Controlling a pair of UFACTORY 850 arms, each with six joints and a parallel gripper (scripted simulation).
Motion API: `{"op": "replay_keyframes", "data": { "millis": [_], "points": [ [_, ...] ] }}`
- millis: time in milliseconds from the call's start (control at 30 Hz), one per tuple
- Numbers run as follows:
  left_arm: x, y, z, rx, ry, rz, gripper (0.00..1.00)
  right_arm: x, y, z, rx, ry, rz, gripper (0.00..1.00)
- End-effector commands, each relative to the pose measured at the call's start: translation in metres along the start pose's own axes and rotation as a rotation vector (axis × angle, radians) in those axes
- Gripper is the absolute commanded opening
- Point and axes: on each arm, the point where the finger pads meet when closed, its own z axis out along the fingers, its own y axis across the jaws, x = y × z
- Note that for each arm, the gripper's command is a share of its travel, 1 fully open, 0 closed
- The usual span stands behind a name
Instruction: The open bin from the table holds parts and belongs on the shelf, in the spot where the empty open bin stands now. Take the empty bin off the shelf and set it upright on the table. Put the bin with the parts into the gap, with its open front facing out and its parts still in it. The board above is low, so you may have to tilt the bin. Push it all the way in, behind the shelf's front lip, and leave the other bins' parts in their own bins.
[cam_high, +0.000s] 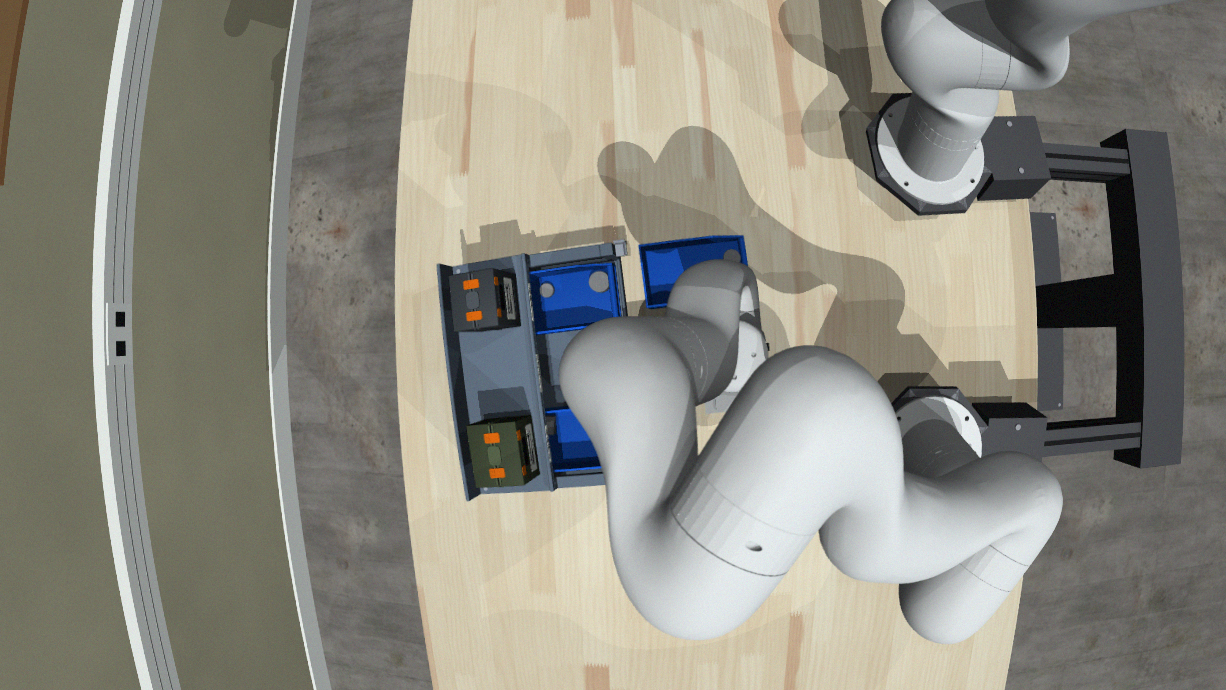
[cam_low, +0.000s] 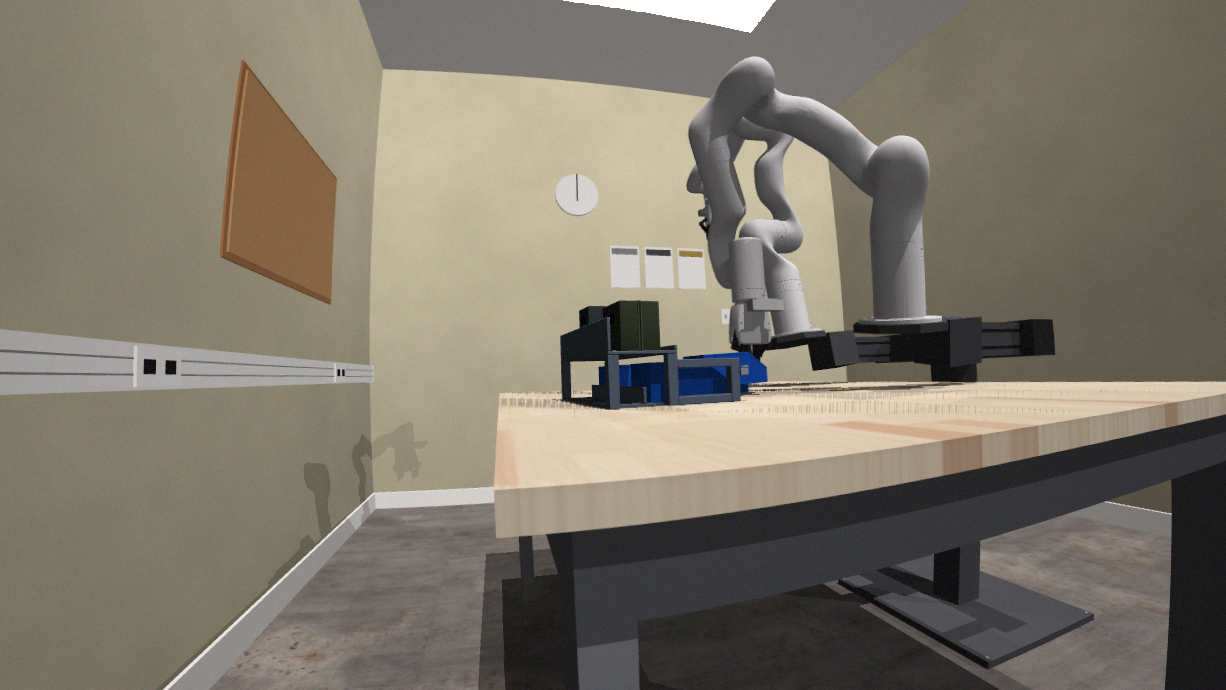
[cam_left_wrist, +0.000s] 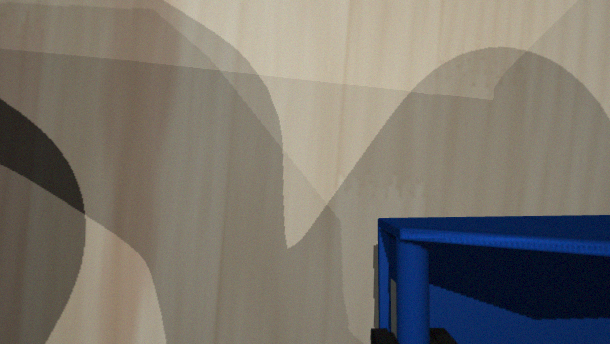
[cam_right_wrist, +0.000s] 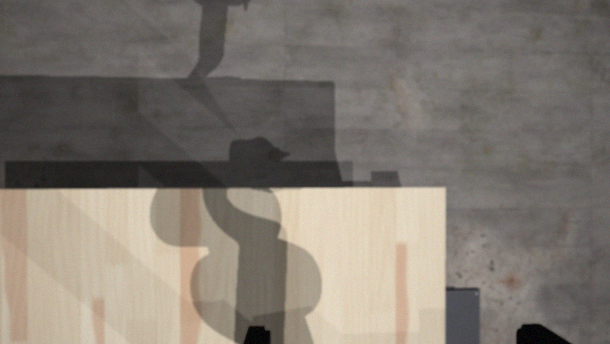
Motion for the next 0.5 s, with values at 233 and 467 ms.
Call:
{"op": "replay_keyframes", "data": {
  "millis": [233, 467],
  "points": [
    [-0.0003, -0.0086, -0.0002, -0.001, -0.002, 0.000, 0.00, 0.0004, 0.0000, -0.0009, 0.000, 0.002, 0.000, 1.00],
    [-0.0003, -0.0089, -0.0002, -0.001, -0.002, 0.000, 0.00, 0.0004, 0.0000, -0.0009, 0.000, 0.002, 0.000, 1.00]
  ]
}}
